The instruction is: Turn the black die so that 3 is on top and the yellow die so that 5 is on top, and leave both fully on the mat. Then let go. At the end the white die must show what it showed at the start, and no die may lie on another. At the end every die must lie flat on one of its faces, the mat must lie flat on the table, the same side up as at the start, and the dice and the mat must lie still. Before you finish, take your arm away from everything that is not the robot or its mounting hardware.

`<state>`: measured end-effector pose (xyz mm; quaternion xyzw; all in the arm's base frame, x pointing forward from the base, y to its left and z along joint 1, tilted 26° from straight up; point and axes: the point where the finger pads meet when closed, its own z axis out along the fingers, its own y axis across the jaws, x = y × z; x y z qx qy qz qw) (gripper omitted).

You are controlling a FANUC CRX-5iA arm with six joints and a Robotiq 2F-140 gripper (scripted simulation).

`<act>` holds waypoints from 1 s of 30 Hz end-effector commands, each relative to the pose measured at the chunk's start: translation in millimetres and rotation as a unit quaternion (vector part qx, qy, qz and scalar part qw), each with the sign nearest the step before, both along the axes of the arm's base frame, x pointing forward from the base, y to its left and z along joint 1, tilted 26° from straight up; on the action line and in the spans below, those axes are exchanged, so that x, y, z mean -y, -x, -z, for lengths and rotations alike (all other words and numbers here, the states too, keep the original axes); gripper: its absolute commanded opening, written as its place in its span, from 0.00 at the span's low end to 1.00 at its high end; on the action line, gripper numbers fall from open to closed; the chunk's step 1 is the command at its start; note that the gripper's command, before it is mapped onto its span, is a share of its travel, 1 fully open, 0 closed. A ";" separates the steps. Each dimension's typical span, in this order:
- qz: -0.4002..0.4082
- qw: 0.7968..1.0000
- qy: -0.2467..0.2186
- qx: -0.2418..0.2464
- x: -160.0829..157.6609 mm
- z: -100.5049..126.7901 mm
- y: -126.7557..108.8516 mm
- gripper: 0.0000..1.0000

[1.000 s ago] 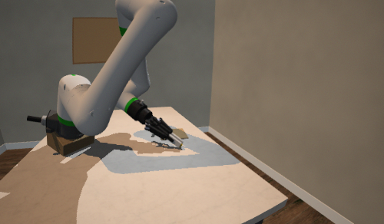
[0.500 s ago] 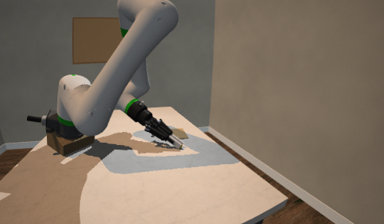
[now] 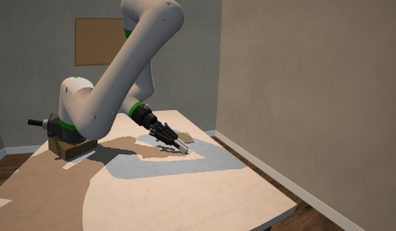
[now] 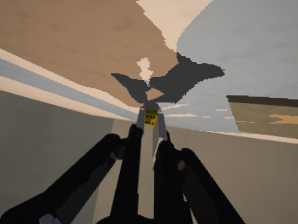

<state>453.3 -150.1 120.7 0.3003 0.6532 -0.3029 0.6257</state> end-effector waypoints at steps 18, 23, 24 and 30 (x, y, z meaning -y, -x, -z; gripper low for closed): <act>0.000 1.000 0.000 0.000 -0.1 -0.1 0.0 0.07; 0.000 1.000 0.000 0.000 -0.1 -0.1 0.0 0.09; 0.000 1.000 0.000 0.000 -0.1 -0.1 0.0 0.11; 0.000 1.000 0.000 0.000 -0.1 -0.1 0.0 0.14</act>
